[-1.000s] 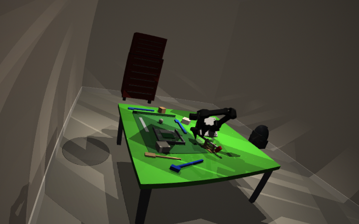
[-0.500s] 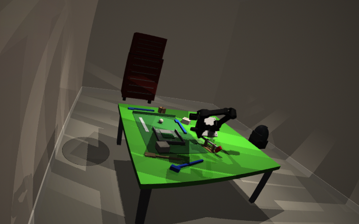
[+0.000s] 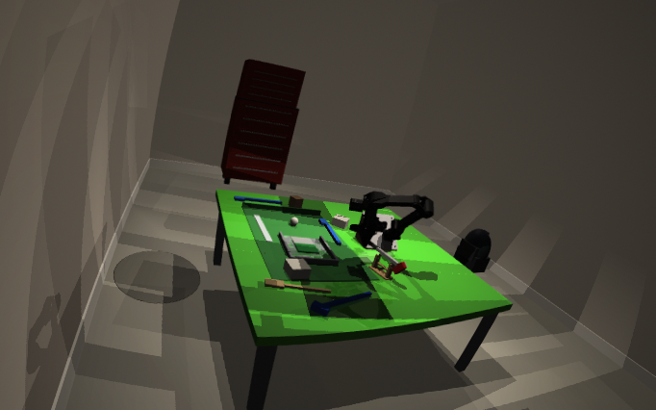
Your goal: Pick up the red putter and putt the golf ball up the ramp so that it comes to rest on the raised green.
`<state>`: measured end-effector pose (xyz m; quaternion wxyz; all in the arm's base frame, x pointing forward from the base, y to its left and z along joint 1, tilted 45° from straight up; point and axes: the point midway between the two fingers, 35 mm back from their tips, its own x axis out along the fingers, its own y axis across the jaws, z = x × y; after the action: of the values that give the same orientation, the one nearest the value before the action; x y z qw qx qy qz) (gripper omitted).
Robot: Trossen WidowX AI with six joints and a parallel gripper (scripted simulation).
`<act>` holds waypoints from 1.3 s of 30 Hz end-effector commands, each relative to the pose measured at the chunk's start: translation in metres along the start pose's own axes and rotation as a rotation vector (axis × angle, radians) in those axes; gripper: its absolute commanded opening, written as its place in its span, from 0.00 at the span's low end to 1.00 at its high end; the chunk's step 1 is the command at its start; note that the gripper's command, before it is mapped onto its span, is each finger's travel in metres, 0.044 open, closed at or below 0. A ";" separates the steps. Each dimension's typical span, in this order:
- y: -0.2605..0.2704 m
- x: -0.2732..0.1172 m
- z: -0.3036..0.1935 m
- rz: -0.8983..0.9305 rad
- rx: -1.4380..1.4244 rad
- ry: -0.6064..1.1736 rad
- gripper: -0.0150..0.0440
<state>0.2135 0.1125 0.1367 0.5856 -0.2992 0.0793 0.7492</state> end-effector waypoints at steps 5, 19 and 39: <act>0.000 -0.042 0.012 -0.057 0.004 0.052 0.25; -0.013 -0.070 -0.015 -0.077 0.207 0.092 0.25; -0.030 -0.117 -0.112 -0.112 0.708 0.165 0.25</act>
<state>0.2908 -0.0175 0.1233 0.6802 -0.1593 0.3422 0.6283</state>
